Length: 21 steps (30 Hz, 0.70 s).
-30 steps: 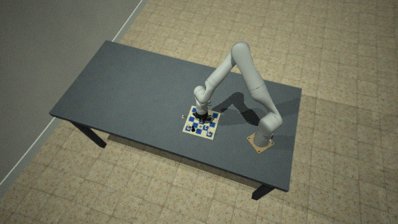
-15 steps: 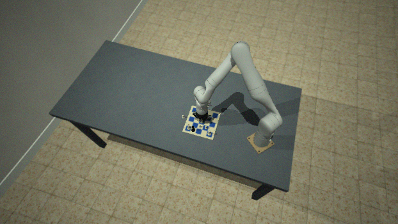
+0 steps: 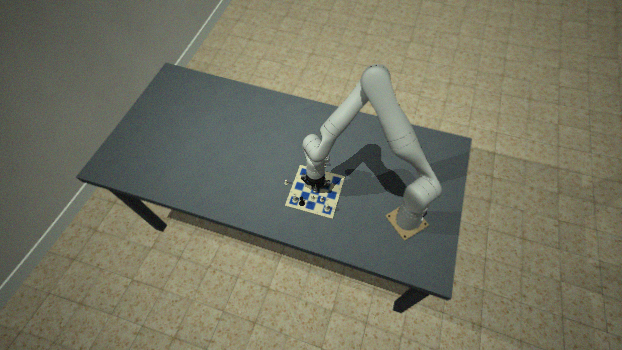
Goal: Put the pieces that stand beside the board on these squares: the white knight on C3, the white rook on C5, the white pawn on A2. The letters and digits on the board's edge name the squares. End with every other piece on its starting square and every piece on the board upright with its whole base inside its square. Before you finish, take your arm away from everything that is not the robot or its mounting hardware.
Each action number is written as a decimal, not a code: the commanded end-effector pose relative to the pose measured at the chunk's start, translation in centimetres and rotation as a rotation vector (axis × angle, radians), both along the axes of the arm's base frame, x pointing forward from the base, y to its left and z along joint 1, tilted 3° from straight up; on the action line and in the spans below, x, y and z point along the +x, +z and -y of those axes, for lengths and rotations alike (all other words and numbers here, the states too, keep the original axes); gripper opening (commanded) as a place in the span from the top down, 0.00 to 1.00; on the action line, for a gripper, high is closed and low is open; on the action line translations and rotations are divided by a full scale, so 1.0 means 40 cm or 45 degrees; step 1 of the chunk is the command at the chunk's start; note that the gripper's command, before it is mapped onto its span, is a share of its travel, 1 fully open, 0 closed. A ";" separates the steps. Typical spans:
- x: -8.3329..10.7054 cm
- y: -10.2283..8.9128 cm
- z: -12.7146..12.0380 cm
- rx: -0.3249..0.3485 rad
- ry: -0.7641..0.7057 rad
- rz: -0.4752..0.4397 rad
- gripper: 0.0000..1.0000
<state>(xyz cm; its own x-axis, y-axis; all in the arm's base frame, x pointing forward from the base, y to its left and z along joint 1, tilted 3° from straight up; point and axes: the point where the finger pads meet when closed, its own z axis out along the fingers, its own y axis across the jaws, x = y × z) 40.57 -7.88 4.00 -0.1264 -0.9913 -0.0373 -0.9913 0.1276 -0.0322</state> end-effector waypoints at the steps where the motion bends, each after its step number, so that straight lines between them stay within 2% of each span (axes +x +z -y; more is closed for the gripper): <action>1: 0.001 0.001 0.000 -0.001 0.000 0.002 1.00; 7: 0.001 0.001 0.000 -0.001 0.000 0.002 1.00; 8: 0.001 0.001 0.000 -0.001 0.000 0.002 0.93; 10: 0.001 0.001 0.000 -0.001 0.000 0.002 0.93; 11: 0.001 0.001 0.000 -0.001 0.000 0.002 0.85; 13: 0.001 0.001 0.000 -0.001 0.000 0.002 0.85; 14: 0.001 0.001 0.000 -0.001 0.000 0.002 0.78; 18: 0.001 0.001 0.000 -0.001 0.000 0.002 0.78; 19: 0.001 0.001 0.000 -0.001 0.000 0.002 0.71; 21: 0.001 0.001 0.000 -0.001 0.000 0.002 0.71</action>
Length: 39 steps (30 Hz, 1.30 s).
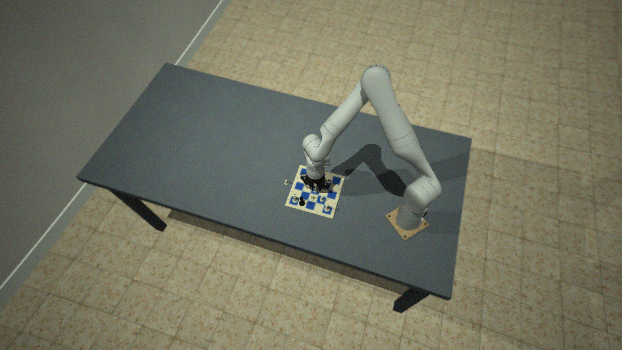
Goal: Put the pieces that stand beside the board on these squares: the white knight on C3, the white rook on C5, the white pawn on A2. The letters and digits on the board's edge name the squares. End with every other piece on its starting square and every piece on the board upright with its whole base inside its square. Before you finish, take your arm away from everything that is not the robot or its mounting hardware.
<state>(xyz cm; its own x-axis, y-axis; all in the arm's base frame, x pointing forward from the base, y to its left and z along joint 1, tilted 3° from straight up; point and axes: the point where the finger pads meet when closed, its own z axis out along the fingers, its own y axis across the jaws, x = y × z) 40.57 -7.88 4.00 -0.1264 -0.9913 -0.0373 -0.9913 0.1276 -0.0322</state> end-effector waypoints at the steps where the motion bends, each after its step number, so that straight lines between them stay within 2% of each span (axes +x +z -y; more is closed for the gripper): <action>1: 0.001 0.001 0.000 -0.001 0.000 0.002 0.63; 17: 0.001 0.014 0.001 -0.001 0.000 0.002 0.63; 22: -0.001 0.057 0.002 -0.001 0.000 0.002 0.63; 28: -0.004 0.138 0.005 -0.001 0.000 0.002 0.63; 30: -0.004 0.138 0.005 -0.001 0.000 0.002 0.63; 35: -0.006 0.198 0.007 -0.001 0.000 0.002 0.63; 39: -0.007 0.222 0.007 -0.001 0.000 0.002 0.63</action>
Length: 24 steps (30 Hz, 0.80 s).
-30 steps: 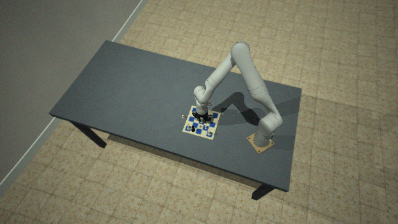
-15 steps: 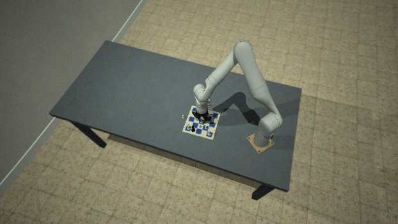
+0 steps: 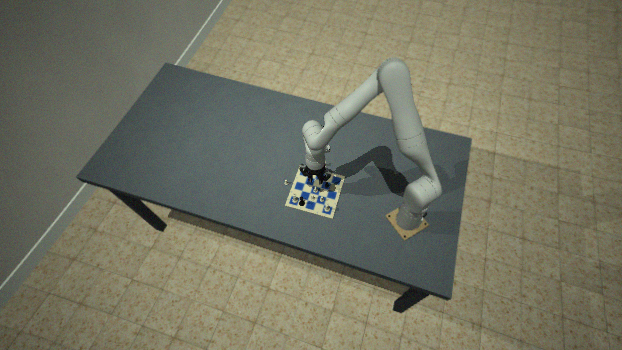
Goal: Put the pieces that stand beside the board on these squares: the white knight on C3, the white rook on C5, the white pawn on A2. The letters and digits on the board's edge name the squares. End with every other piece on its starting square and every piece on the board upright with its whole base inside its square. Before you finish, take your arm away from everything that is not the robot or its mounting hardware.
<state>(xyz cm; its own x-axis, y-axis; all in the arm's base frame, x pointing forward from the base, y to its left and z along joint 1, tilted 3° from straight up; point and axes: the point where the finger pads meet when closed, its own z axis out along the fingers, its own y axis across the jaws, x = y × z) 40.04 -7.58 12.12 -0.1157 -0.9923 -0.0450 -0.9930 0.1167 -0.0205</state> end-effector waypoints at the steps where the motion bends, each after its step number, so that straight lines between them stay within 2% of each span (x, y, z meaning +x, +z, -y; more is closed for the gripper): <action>1: 0.006 0.021 0.015 -0.012 -0.014 0.015 0.63; 4: 0.006 0.023 0.015 -0.012 -0.014 0.015 0.63; 5: 0.006 0.023 0.015 -0.012 -0.014 0.015 0.00; 24: 0.006 0.023 0.015 -0.012 -0.014 0.015 0.00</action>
